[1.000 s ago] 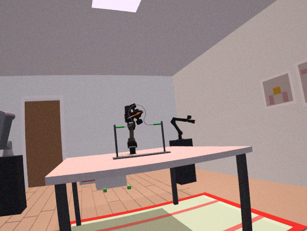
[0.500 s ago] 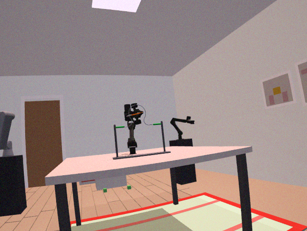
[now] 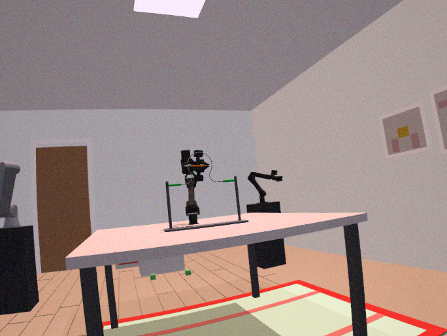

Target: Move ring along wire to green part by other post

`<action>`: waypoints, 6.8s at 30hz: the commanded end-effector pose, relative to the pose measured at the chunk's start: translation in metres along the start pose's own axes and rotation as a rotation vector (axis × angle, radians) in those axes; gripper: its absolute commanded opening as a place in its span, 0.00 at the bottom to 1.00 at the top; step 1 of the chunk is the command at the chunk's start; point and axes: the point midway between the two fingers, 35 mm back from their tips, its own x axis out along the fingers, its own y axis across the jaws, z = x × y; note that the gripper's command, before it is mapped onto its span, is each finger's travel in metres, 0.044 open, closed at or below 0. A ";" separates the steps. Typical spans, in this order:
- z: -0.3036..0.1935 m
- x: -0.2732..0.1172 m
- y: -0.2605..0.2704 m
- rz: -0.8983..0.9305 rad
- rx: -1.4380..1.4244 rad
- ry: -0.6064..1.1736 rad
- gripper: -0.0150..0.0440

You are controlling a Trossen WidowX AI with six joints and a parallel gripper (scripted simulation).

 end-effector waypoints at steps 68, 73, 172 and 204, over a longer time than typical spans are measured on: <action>0.014 -0.006 -0.033 -0.575 -0.801 -0.112 0.00; 0.016 -0.007 -0.035 -0.615 -0.858 -0.120 0.00; 0.057 -0.037 -0.031 -1.369 -1.983 -0.268 0.00; 0.063 -0.043 -0.016 -1.611 -2.348 -0.301 0.00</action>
